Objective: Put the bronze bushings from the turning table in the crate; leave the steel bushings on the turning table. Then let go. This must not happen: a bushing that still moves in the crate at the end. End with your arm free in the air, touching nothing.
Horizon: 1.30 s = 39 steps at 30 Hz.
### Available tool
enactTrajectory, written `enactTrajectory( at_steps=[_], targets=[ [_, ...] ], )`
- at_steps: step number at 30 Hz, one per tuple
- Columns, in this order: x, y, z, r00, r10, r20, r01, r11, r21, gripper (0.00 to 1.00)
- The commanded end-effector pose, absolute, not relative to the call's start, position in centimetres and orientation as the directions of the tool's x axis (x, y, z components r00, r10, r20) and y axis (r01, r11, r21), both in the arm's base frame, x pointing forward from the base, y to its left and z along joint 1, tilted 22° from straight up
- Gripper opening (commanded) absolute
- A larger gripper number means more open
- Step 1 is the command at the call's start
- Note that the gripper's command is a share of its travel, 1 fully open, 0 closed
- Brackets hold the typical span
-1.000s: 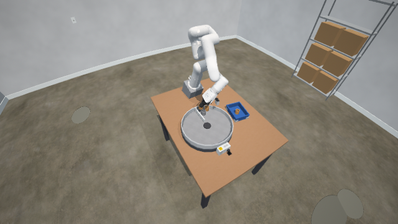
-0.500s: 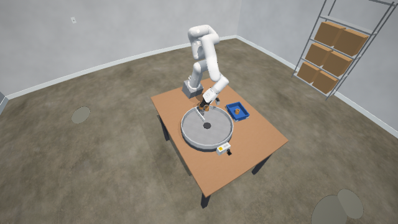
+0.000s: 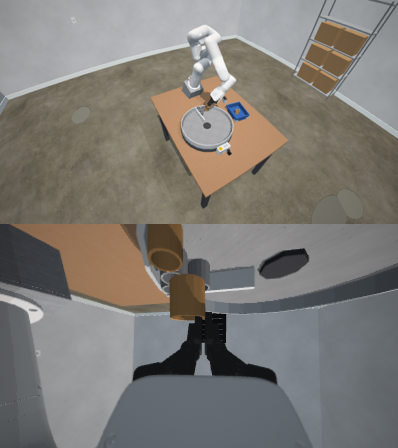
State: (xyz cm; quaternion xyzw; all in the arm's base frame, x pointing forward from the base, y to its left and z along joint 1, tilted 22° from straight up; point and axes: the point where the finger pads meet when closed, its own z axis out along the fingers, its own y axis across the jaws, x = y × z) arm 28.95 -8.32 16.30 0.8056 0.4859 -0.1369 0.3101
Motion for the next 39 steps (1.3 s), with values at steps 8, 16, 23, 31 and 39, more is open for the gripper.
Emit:
enactTrajectory(
  at_steps=[8,16,23,31,39],
  targets=[
    [32.4,0.7,17.4,0.495,0.69,-0.528,0.866,-0.341,0.367,0.0],
    [35.2,7.9,18.2,0.495,0.69,-0.528,0.866,-0.341,0.367,0.0],
    [36.9,12.3,18.7,0.495,0.69,-0.528,0.866,-0.341,0.367,0.0],
    [38.4,16.5,19.1,0.495,0.69,-0.528,0.866,-0.341,0.367,0.0],
    [38.7,17.2,19.2,0.495,0.69,-0.528,0.866,-0.341,0.367,0.0]
  ],
)
